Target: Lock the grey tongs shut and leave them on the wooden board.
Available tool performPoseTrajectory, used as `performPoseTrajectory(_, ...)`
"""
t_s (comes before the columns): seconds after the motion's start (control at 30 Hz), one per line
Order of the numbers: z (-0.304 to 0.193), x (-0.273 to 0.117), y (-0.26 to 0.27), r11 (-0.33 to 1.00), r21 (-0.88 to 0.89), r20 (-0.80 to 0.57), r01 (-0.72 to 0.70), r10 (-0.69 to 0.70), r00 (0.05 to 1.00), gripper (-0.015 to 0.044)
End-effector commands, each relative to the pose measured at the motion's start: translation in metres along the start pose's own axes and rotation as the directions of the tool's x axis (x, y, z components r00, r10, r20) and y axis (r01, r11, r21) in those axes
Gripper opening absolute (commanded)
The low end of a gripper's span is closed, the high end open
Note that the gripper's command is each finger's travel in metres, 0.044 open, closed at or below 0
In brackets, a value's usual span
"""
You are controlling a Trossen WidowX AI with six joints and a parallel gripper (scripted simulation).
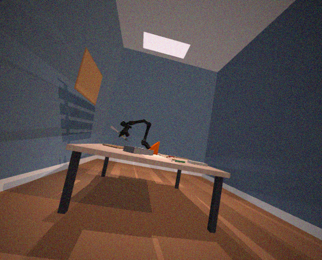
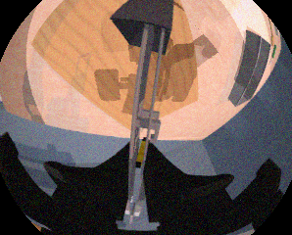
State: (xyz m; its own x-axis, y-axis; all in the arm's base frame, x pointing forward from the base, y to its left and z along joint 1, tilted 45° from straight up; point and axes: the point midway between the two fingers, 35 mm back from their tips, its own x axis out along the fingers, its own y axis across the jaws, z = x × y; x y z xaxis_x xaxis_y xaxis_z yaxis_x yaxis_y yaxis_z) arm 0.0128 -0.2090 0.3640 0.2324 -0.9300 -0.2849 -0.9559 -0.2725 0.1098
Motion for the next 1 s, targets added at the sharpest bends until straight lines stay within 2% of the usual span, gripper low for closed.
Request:
performPoseTrajectory(0.0,-0.003,-0.004,-0.001,1.0,-0.028,-0.059,0.006,-0.008,0.998,-0.015)
performPoseTrajectory(0.5,0.0,-0.014,0.003,0.99,-0.14,-0.227,0.003,-0.035,0.973,-0.015)
performPoseTrajectory(0.97,0.016,-0.025,-0.001,0.954,-0.299,-0.312,-0.017,-0.08,0.947,-0.015)
